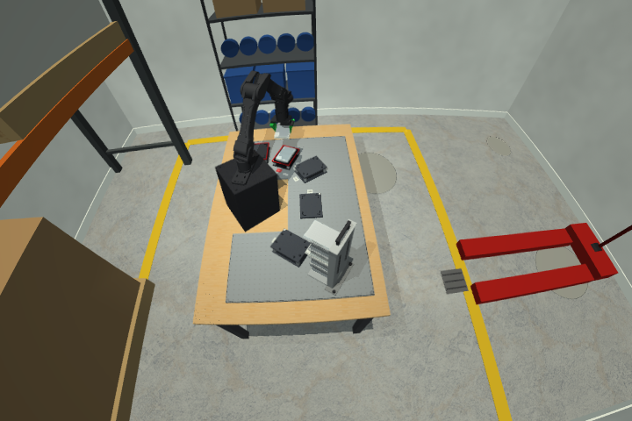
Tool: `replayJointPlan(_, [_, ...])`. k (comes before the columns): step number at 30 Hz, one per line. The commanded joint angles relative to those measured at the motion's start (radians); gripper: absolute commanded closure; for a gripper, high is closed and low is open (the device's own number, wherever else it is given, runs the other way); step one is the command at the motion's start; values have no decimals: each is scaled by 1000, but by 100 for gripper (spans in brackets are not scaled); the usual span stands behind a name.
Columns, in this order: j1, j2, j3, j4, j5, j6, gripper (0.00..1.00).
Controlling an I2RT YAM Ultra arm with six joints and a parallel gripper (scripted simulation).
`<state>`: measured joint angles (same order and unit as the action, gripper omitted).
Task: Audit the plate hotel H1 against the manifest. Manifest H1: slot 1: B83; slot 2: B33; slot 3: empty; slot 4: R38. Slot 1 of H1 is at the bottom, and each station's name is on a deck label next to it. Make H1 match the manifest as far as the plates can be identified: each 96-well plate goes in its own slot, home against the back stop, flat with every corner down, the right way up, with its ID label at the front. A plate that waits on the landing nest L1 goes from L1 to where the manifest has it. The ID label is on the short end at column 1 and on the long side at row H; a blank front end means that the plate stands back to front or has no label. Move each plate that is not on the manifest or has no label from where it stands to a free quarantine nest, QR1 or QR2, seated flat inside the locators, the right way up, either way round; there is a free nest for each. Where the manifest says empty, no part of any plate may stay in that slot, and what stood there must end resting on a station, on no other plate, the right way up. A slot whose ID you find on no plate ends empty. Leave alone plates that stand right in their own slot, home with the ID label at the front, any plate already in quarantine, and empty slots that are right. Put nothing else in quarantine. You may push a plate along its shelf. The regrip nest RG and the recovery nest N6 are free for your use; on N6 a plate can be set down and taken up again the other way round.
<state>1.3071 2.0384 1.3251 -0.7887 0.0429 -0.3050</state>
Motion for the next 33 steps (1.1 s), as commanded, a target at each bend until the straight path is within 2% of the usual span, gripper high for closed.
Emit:
replayJointPlan(1, [23,-36,-20,18,7,-60,14])
replayJointPlan(4, [50,-38,-10,16,6,-102,14])
replayJointPlan(6, [68,-38,-27,20,6,-84,14])
replayJointPlan(16, [141,-36,-17,15,15,0,14])
replayJointPlan(24, [213,6,20,1,17,73,14])
replayJointPlan(27, [240,-5,26,-4,21,100,14])
replayJointPlan(33, [276,18,35,1,25,135,14])
